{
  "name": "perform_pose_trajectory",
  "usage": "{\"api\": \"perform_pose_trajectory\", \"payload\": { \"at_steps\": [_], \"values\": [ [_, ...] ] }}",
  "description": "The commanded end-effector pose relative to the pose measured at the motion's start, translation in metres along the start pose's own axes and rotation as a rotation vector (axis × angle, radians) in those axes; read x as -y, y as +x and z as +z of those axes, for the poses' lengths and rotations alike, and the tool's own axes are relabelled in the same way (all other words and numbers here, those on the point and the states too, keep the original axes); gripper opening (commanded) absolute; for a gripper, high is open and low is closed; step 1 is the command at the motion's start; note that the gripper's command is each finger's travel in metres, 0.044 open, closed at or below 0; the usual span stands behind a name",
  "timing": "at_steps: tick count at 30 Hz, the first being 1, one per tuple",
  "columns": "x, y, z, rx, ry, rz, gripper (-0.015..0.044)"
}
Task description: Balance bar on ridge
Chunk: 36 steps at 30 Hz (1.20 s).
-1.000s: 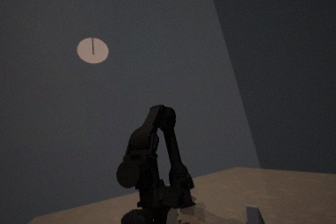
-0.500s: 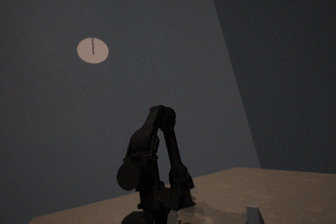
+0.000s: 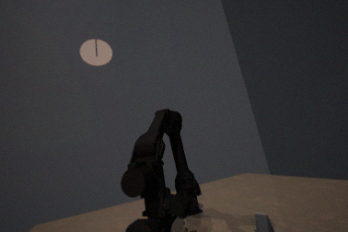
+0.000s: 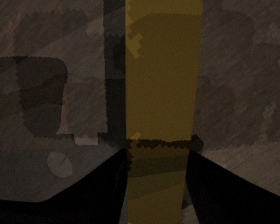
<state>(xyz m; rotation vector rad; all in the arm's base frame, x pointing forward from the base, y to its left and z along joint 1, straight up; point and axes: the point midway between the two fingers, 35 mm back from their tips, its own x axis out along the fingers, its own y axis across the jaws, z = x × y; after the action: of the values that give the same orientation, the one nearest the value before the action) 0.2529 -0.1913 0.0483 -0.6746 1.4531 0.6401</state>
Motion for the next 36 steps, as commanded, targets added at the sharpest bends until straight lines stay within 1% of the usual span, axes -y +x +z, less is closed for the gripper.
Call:
{"api": "perform_pose_trajectory", "payload": {
  "at_steps": [1, 2, 3, 36],
  "values": [
    [0.000, -0.002, 0.000, 0.000, 0.000, 0.000, 0.0032],
    [0.001, -0.004, 0.000, 0.000, 0.000, 0.000, 0.0006],
    [0.001, -0.006, 0.000, 0.000, 0.000, 0.000, 0.0000],
    [0.003, -0.090, 0.000, -0.002, -0.005, -0.001, 0.0000]
  ]
}}
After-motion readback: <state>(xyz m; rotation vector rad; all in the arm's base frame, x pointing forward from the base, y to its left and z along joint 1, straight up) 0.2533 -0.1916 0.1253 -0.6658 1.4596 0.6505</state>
